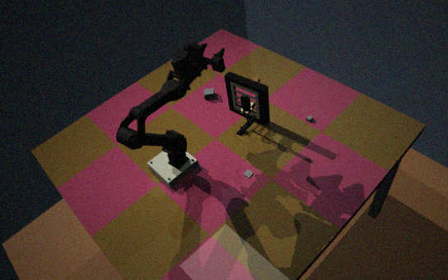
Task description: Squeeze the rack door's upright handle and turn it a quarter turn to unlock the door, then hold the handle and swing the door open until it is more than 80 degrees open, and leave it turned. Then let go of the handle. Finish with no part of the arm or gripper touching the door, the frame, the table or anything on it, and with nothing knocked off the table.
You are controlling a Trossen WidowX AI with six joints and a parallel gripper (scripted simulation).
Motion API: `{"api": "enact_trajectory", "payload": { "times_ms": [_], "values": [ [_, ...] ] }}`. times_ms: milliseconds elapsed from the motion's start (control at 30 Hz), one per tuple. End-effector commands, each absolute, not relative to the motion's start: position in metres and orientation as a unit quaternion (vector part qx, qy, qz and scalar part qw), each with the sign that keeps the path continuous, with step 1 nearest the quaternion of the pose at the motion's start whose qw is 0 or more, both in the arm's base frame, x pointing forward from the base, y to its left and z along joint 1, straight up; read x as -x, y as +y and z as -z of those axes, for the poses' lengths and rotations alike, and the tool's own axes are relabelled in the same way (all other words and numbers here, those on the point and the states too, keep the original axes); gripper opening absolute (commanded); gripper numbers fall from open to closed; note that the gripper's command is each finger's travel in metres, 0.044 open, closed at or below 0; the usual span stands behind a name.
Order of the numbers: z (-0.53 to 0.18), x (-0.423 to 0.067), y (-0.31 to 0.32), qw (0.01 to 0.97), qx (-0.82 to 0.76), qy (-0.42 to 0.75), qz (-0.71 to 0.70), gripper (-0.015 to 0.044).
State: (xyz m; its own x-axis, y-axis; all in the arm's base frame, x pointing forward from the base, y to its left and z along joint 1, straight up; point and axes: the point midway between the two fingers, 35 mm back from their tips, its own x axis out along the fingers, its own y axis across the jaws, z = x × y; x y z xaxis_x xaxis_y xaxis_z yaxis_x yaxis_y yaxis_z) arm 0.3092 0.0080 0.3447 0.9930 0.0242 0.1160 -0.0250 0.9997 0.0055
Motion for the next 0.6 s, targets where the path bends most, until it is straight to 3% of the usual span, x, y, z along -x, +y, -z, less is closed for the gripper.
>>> {"api": "enact_trajectory", "payload": {
  "times_ms": [0, 133, 567],
  "values": [
    [-0.344, -0.310, 0.008, 0.998, -0.003, -0.056, -0.012, 0.0374],
    [-0.339, -0.320, 0.002, 1.000, 0.008, -0.019, -0.003, 0.0289],
    [-0.313, -0.350, -0.025, 0.991, 0.039, 0.129, 0.025, 0.0289]
  ]
}}
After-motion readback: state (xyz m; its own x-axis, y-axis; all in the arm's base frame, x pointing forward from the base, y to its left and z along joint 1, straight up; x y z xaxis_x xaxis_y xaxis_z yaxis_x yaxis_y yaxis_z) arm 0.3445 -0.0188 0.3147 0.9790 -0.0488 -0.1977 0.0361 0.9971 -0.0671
